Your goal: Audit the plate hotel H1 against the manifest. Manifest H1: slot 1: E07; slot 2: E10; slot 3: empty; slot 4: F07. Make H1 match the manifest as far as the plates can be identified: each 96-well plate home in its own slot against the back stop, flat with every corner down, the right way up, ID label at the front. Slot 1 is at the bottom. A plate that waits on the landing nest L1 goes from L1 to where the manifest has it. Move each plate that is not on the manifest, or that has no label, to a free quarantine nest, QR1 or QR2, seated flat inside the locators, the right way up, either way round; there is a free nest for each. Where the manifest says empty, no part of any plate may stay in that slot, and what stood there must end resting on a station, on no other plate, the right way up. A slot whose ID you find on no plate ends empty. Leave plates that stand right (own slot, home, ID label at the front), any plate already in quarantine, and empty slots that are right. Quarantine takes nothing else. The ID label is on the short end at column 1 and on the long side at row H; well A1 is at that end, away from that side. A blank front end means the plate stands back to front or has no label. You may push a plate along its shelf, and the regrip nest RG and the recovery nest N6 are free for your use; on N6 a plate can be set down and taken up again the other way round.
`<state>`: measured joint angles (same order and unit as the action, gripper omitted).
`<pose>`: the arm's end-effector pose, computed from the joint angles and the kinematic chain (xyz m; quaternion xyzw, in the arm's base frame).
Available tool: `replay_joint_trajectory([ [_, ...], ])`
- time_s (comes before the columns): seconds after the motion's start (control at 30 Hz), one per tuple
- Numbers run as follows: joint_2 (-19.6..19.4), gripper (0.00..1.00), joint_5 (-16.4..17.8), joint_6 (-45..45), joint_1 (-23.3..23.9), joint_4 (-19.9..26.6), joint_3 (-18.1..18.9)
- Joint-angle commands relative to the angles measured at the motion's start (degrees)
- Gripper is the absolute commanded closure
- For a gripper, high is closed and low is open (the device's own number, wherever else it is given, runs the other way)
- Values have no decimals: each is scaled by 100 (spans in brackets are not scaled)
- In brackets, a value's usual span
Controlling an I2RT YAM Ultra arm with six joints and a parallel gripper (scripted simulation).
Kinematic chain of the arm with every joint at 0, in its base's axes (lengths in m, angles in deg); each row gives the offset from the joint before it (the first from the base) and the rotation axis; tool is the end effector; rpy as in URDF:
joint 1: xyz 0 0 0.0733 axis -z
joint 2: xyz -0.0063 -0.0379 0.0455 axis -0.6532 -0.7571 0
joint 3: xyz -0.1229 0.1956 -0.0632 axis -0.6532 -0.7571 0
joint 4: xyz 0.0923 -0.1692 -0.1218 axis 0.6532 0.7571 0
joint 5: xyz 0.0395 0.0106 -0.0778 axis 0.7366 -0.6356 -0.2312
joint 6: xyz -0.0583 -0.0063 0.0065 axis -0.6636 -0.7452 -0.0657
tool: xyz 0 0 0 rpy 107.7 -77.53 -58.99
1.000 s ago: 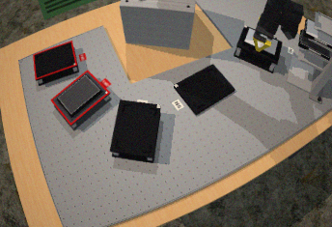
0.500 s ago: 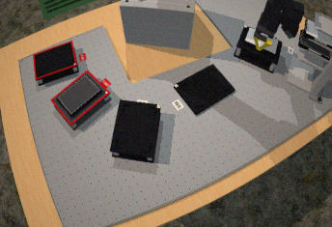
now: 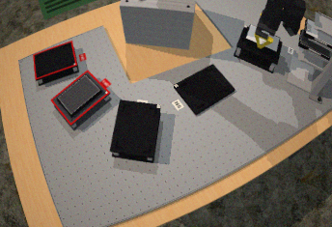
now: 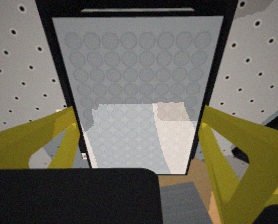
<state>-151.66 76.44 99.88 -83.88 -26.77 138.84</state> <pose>0.2483 0.2239 0.0077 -0.2718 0.9586 -0.0728 0.0431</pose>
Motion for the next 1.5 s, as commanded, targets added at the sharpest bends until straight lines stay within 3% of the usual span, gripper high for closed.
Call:
replay_joint_trajectory([
  [0.0,277,14,-30,59,-90,130,-87],
  [1.47,881,14,-32,162,-191,772,153],
])
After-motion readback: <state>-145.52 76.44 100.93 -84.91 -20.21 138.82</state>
